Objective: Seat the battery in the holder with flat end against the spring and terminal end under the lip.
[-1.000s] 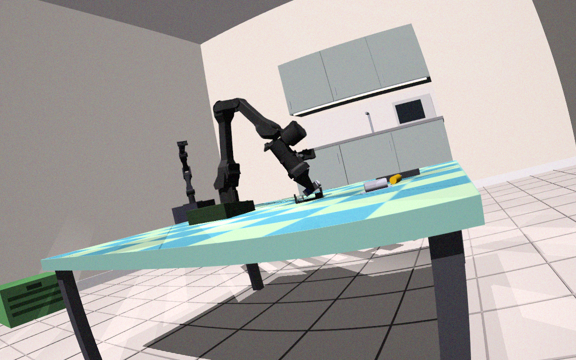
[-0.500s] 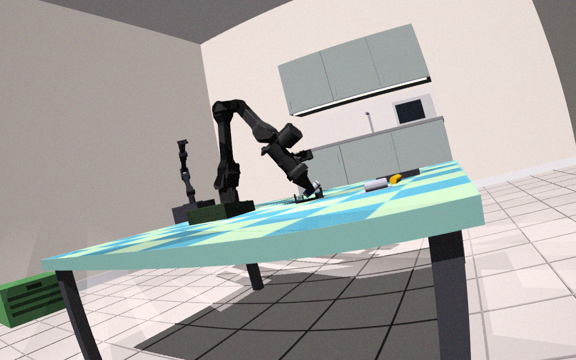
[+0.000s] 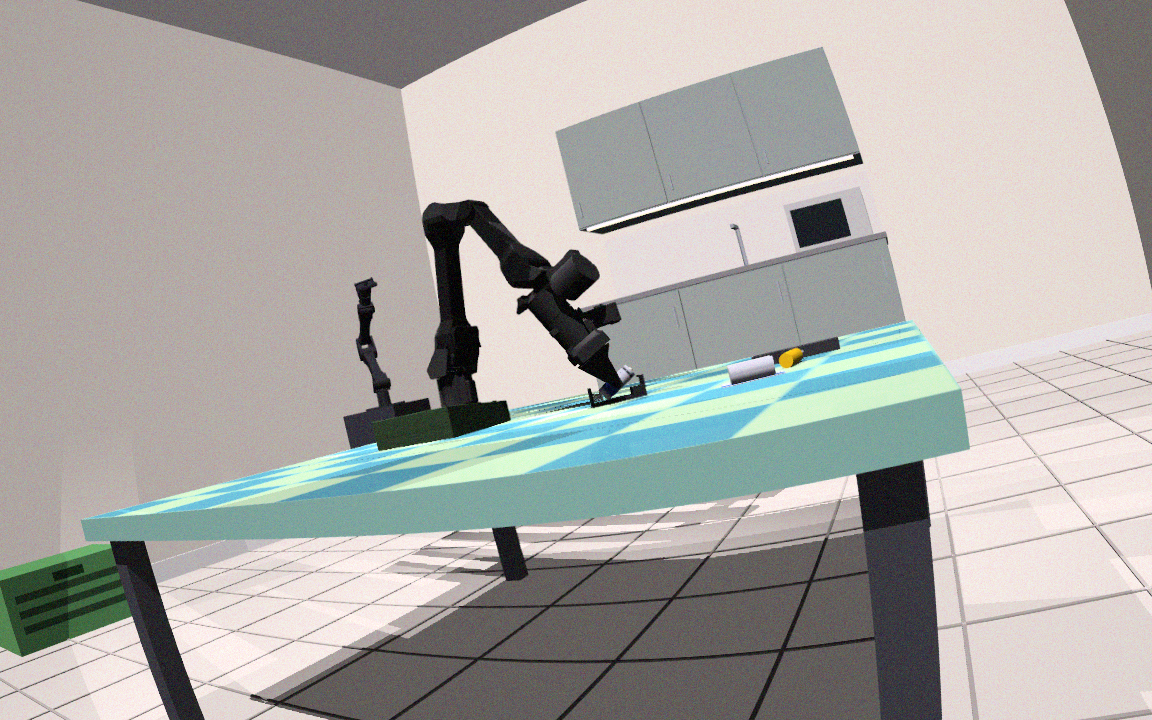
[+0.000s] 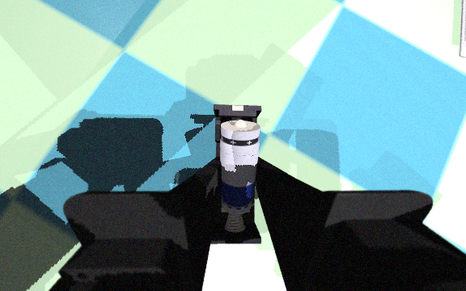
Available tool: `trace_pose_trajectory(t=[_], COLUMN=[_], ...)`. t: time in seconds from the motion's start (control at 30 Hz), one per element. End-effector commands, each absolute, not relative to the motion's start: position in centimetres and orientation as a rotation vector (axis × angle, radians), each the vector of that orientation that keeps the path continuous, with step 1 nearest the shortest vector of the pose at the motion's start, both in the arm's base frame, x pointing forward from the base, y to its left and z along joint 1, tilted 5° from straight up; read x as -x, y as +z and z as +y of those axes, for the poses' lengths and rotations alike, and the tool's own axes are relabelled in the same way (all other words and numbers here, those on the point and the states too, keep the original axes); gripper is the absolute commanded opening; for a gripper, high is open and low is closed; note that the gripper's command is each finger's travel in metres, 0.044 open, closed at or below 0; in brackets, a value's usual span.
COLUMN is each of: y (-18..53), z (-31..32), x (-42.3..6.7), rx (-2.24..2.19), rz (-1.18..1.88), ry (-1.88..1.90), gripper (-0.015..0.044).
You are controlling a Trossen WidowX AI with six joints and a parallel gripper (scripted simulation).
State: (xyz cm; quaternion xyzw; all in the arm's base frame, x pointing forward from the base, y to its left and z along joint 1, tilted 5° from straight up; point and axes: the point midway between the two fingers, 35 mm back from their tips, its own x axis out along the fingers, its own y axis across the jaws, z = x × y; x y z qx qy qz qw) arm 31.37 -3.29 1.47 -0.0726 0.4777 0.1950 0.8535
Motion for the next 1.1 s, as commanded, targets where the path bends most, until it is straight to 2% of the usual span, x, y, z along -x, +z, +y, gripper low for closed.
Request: trace_pose_trajectory(t=[0.0,1.07], y=[1.27,0.76], z=[-3.45,-3.44], x=[-30.72,-31.07], rx=[0.153,0.164], rz=[1.014,1.168], ry=[0.410,0.401], gripper=[0.0083,0.0083])
